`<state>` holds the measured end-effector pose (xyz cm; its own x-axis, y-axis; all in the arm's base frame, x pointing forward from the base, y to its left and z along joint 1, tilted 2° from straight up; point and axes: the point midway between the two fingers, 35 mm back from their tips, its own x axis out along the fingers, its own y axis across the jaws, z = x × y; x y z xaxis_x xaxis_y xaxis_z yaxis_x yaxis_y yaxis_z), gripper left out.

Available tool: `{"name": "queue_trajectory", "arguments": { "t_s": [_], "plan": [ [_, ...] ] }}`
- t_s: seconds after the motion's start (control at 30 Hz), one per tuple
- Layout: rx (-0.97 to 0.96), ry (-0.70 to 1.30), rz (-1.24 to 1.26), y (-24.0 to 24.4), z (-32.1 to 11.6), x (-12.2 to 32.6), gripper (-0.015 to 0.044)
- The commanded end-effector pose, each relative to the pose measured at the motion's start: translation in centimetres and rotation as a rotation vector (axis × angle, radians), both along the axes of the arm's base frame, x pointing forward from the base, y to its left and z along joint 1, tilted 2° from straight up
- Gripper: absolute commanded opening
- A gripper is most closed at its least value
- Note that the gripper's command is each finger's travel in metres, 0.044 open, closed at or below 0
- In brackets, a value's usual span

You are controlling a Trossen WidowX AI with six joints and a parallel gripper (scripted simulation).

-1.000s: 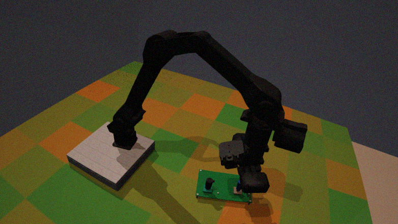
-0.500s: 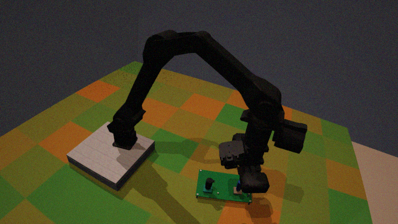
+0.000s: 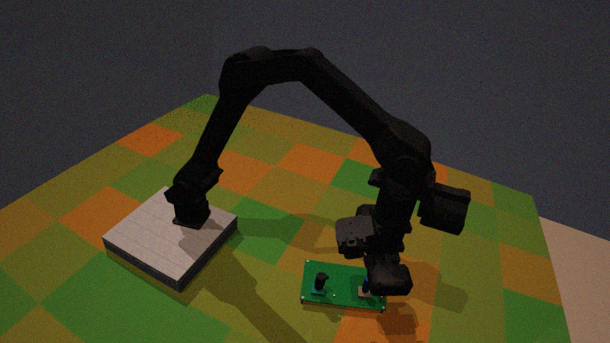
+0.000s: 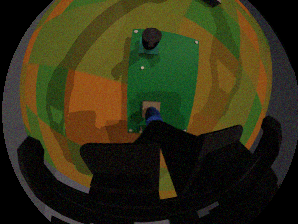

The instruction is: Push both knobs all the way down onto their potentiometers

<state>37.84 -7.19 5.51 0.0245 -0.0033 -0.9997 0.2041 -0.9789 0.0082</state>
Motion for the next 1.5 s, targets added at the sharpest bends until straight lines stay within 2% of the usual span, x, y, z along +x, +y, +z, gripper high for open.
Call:
{"name": "queue_trajectory", "arguments": {
  "t_s": [0.0,0.87,1.47],
  "plan": [
    [-0.002,0.017,-0.004,-0.1,-1.7,0.2,0.0],
    [-0.002,0.017,-0.004,-0.1,-1.7,0.2,0.0],
    [-0.002,0.017,-0.004,-0.1,1.0,0.2,0.0]
  ]
}}
